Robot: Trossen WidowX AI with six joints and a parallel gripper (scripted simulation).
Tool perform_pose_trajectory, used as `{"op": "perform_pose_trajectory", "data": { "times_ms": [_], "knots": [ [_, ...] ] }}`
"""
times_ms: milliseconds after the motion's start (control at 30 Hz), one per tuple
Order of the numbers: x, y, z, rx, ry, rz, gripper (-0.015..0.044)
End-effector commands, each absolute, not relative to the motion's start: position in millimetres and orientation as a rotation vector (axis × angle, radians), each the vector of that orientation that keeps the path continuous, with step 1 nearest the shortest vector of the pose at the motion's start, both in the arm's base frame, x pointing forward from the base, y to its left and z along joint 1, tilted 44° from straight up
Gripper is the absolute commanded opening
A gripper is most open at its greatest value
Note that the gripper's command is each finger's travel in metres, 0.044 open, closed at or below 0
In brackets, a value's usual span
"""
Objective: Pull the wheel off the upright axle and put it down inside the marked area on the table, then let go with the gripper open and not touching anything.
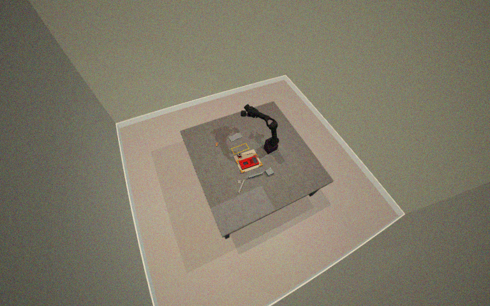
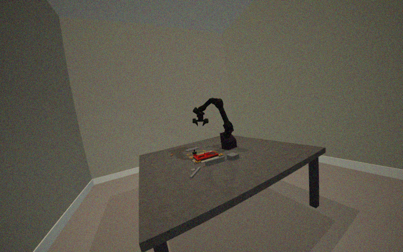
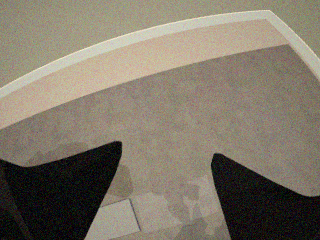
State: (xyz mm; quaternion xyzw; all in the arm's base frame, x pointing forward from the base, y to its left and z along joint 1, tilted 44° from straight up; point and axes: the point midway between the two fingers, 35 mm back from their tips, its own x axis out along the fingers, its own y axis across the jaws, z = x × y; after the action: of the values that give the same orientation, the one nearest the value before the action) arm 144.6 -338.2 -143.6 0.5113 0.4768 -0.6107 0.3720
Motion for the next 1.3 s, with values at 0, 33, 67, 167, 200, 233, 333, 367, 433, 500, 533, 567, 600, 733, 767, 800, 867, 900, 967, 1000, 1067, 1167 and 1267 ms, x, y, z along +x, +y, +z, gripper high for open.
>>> {"op": "perform_pose_trajectory", "data": {
  "times_ms": [0, 33, 67, 167, 200, 233, 333, 367, 433, 500, 533, 567, 600, 733, 767, 800, 867, 900, 967, 1000, 1067, 1167, 1267],
  "knots": [
    [185, -318, -136, 1.327, 1.259, -1.459, 0.0300],
    [193, -312, -135, 1.330, 1.272, -1.434, 0.0300],
    [202, -306, -134, 1.340, 1.282, -1.410, 0.0300],
    [228, -284, -129, 1.371, 1.315, -1.335, 0.0300],
    [236, -276, -127, 1.382, 1.327, -1.310, 0.0300],
    [244, -269, -125, 1.392, 1.340, -1.286, 0.0300],
    [266, -244, -119, 1.422, 1.380, -1.215, 0.0300],
    [273, -235, -117, 1.432, 1.394, -1.192, 0.0300],
    [287, -218, -112, 1.451, 1.424, -1.147, 0.0300],
    [299, -199, -107, 1.469, 1.456, -1.104, 0.0300],
    [305, -190, -104, 1.478, 1.472, -1.082, 0.0300],
    [311, -180, -101, 1.487, 1.489, -1.061, 0.0300],
    [316, -171, -99, 1.496, 1.506, -1.041, 0.0300],
    [334, -131, -87, 1.529, 1.579, -0.962, 0.0300],
    [338, -121, -83, 1.537, 1.598, -0.943, 0.0300],
    [342, -111, -80, 1.544, 1.618, -0.925, 0.0300],
    [349, -90, -74, 1.558, 1.658, -0.890, 0.0300],
    [351, -80, -70, 1.565, 1.679, -0.873, 0.0300],
    [356, -59, -63, 1.578, 1.721, -0.840, 0.0300],
    [358, -49, -59, 1.584, 1.743, -0.824, 0.0300],
    [362, -28, -52, 1.595, 1.787, -0.795, 0.0300],
    [365, 1, -41, 1.609, 1.852, -0.756, 0.0300],
    [365, 8, -38, 1.612, 1.867, -0.748, 0.0300]
  ]
}}
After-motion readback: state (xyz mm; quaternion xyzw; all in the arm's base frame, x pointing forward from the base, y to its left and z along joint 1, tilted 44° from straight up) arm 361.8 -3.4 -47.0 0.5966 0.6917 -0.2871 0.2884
